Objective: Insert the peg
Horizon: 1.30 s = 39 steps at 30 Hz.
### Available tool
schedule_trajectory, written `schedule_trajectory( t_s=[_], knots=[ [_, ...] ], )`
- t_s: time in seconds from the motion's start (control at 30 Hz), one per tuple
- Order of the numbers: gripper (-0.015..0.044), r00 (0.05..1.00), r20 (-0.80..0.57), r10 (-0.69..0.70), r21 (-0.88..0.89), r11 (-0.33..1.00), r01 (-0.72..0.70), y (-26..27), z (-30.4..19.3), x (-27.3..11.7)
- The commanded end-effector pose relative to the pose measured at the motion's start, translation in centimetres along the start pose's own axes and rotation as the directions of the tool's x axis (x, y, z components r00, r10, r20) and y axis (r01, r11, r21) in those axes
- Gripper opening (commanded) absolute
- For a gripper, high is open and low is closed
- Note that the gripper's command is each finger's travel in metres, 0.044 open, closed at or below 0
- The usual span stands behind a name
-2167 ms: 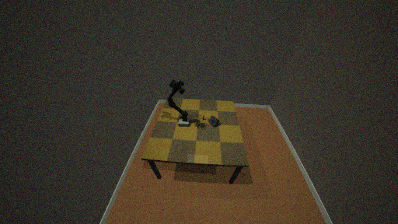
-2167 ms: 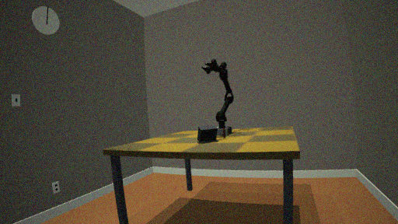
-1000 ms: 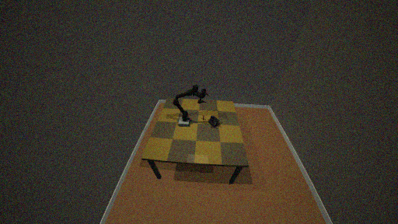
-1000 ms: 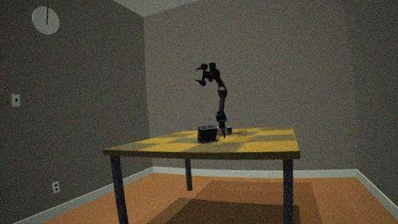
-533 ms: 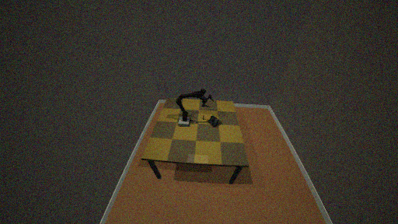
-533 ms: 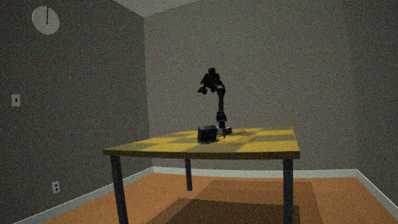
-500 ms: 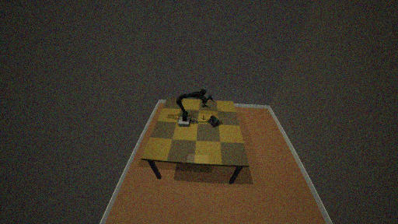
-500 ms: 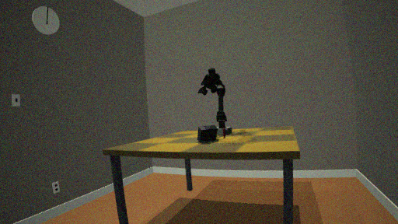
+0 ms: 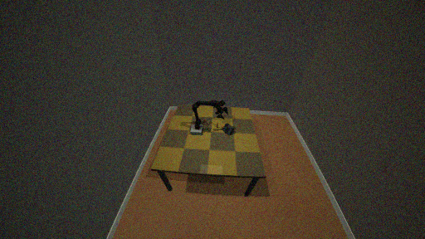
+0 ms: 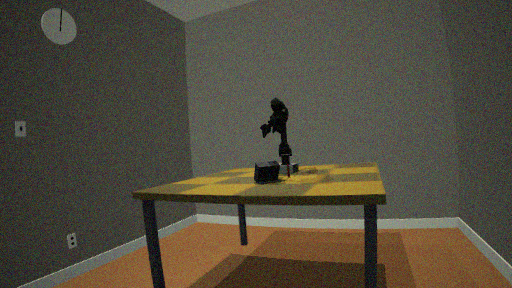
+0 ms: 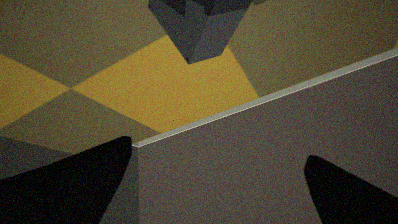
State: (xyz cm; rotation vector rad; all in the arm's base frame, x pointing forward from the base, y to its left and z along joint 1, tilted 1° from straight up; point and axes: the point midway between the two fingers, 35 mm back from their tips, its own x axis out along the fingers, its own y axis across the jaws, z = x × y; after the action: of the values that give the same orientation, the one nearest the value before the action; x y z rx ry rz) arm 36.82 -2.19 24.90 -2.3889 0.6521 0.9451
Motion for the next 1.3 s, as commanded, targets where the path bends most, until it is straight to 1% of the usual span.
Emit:
schedule_trajectory(
  t_s=[0.0,0.17,0.33,0.63,1.0,1.27],
  knots=[
    [0.0440,0.990,0.139,0.024,-0.133,0.991,-0.006,-0.3,3.7,1.9],
    [0.0440,0.959,0.277,0.059,-0.266,0.964,0.017,-0.4,7.6,3.4],
    [0.0440,0.908,0.406,0.105,-0.383,0.922,0.064,-0.3,11.5,4.4],
    [0.0440,0.755,0.617,0.220,-0.542,0.815,0.206,1.2,18.5,5.0],
    [0.0440,0.741,0.631,0.229,-0.550,0.806,0.218,1.7,18.9,5.0],
    [0.0440,0.741,0.631,0.229,-0.550,0.806,0.218,1.9,19.5,5.9]
  ],
)
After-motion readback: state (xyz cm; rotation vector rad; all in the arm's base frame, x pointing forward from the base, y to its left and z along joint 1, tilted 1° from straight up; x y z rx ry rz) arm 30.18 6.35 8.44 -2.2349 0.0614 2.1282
